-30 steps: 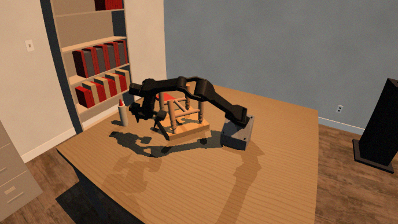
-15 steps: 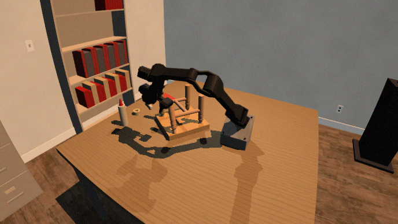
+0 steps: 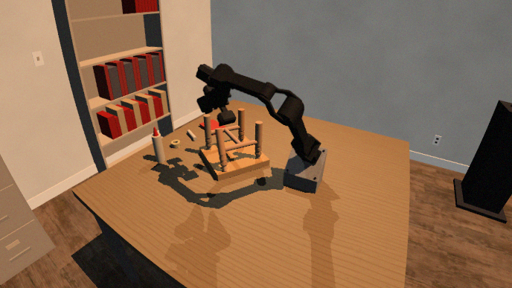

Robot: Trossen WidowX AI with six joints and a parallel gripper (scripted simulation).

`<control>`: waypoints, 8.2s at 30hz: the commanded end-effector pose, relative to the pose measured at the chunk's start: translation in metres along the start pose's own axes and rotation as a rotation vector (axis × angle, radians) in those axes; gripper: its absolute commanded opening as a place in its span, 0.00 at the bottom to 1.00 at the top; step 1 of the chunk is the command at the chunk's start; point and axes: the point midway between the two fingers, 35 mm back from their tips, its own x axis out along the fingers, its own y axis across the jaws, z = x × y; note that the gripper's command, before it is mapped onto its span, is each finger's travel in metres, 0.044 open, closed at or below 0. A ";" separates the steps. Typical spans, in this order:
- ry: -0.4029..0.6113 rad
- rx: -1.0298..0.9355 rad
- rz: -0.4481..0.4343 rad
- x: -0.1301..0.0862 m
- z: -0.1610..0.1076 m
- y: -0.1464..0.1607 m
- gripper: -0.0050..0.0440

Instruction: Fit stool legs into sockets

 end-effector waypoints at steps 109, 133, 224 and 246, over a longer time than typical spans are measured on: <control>0.018 0.063 0.251 0.060 -0.009 0.055 1.00; 0.018 0.063 0.251 0.057 -0.008 0.061 1.00; 0.018 0.063 0.251 0.050 -0.007 0.074 1.00; 0.022 0.066 0.208 0.051 -0.011 0.054 1.00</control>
